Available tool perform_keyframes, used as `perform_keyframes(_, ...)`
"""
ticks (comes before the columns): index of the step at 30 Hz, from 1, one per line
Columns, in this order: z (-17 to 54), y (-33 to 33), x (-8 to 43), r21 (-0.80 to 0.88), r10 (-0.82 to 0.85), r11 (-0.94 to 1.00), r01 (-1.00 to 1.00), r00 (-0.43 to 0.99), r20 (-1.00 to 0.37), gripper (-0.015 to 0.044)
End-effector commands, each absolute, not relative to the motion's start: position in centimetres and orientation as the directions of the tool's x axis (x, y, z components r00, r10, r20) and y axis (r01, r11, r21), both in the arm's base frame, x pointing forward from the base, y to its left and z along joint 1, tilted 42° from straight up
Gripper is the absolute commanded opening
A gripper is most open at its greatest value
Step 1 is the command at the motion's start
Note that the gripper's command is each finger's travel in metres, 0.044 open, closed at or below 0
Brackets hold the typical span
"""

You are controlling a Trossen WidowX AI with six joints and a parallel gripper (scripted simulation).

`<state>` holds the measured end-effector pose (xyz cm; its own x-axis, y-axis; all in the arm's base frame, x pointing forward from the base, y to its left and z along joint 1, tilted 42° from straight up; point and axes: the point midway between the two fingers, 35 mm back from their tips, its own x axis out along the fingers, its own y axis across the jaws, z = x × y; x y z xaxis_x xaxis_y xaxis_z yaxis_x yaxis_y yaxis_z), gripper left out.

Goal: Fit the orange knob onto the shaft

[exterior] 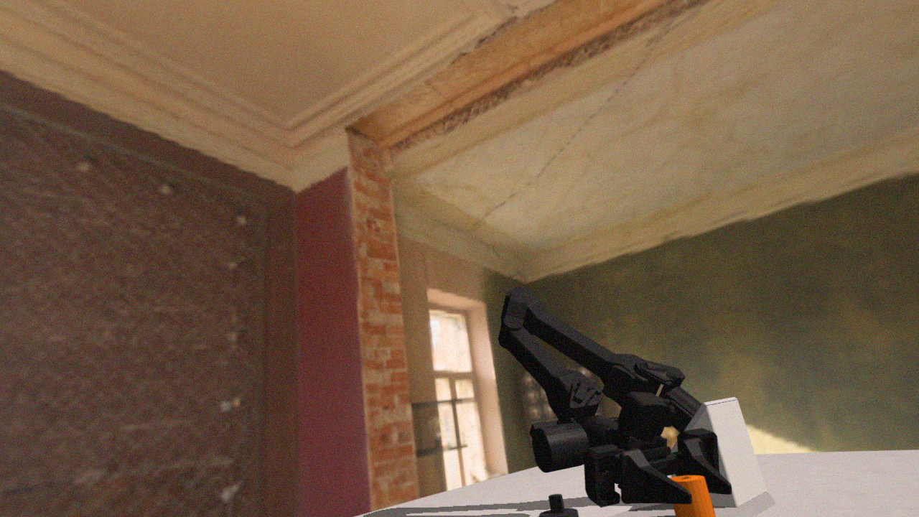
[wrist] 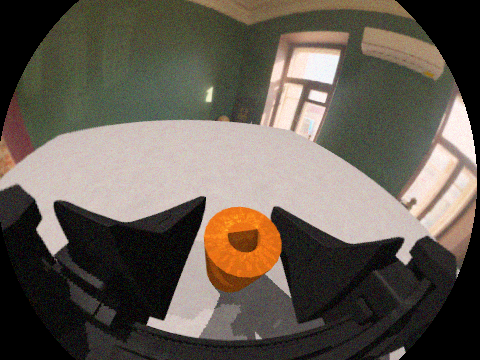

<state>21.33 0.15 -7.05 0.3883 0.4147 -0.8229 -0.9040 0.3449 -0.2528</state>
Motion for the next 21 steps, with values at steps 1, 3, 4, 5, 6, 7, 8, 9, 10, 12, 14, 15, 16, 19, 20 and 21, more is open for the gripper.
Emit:
perform_keyframes(1, -7.05, 0.15, 21.35, -0.253, 0.416, 0.345, -0.904, 0.389, -0.822, 0.026)
perform_keyframes(3, -7.05, 0.15, 21.35, -0.253, 0.416, 0.345, -0.904, 0.389, -0.822, 0.026)
perform_keyframes(4, -7.05, 0.15, 21.35, -0.253, 0.416, 0.345, -0.904, 0.389, -0.822, 0.026)
perform_keyframes(5, -7.05, 0.15, 21.35, -0.253, 0.416, 0.345, -0.904, 0.389, -0.822, 0.026)
perform_keyframes(6, -7.05, 0.15, 21.35, -0.253, 0.416, 0.345, -0.904, 0.389, -0.822, 0.026)
perform_keyframes(7, -7.05, 0.15, 21.35, -0.253, 0.416, 0.345, -0.904, 0.389, -0.822, 0.026)
perform_keyframes(8, -7.05, 0.15, 21.35, -0.253, 0.416, 0.345, -0.904, 0.389, -0.822, 0.026)
perform_keyframes(9, -7.05, 0.15, 21.35, -0.253, 0.416, 0.345, -0.904, 0.389, -0.822, 0.026)
perform_keyframes(10, -7.05, 0.15, 21.35, -0.253, 0.416, 0.345, -0.904, 0.389, -0.822, 0.026)
perform_keyframes(12, -7.05, 0.15, 21.35, -0.253, 0.416, 0.345, -0.904, 0.389, -0.822, 0.026)
perform_keyframes(14, -7.05, 0.15, 21.35, -0.253, 0.416, 0.345, -0.904, 0.389, -0.822, 0.026)
perform_keyframes(15, -7.05, 0.15, 21.35, -0.253, 0.416, 0.345, -0.904, 0.389, -0.822, 0.0286)
perform_keyframes(16, -7.05, 0.15, 21.35, -0.253, 0.416, 0.345, -0.904, 0.389, -0.822, 0.0312)
perform_keyframes(19, -7.05, 0.15, 21.35, -0.253, 0.416, 0.345, -0.904, 0.389, -0.822, 0.0391)
perform_keyframes(20, -7.05, 0.15, 21.35, -0.253, 0.416, 0.345, -0.904, 0.389, -0.822, 0.0418)
perform_keyframes(21, -7.05, 0.15, 21.35, -0.253, 0.416, 0.345, -0.904, 0.389, -0.822, 0.044)
